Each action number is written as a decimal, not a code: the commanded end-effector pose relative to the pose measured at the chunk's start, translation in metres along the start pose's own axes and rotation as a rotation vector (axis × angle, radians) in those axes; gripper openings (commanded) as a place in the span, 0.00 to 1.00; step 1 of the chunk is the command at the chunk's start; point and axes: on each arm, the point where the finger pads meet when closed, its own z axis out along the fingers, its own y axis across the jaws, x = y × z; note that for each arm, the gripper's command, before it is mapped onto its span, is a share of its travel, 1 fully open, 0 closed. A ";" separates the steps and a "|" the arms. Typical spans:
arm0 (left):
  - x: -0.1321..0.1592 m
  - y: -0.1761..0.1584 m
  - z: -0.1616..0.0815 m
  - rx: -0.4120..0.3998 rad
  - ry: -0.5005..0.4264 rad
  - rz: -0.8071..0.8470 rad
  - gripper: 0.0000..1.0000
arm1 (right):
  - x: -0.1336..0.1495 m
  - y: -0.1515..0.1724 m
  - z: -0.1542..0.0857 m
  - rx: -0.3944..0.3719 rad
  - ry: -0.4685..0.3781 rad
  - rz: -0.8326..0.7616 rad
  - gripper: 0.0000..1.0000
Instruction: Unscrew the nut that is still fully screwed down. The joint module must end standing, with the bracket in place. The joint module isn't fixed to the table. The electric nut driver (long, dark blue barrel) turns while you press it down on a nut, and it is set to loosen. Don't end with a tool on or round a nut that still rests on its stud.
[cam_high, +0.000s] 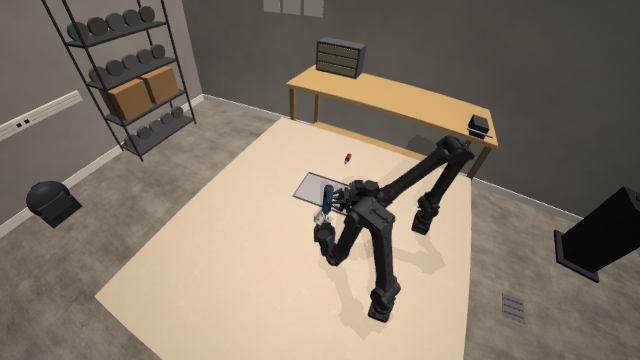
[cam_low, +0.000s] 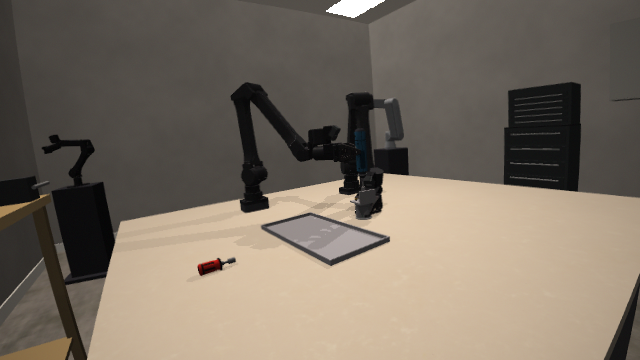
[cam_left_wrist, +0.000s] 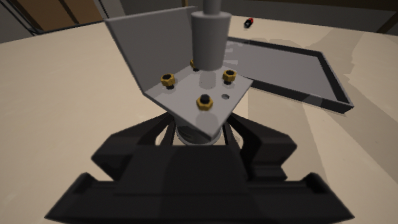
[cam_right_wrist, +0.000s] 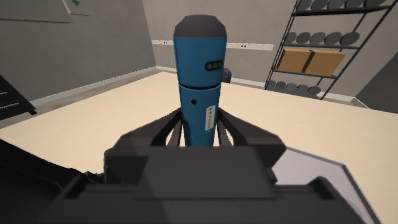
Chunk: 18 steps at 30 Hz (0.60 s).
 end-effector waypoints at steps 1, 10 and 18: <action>-0.015 -0.004 0.002 0.006 -0.037 0.026 0.59 | -0.041 0.007 0.009 -0.008 -0.106 -0.004 0.42; -0.015 -0.004 0.002 0.006 -0.037 0.026 0.59 | -0.042 0.007 0.009 -0.008 -0.107 -0.004 0.42; -0.015 -0.004 0.002 0.006 -0.037 0.026 0.59 | -0.038 0.007 0.009 -0.008 -0.100 -0.004 0.42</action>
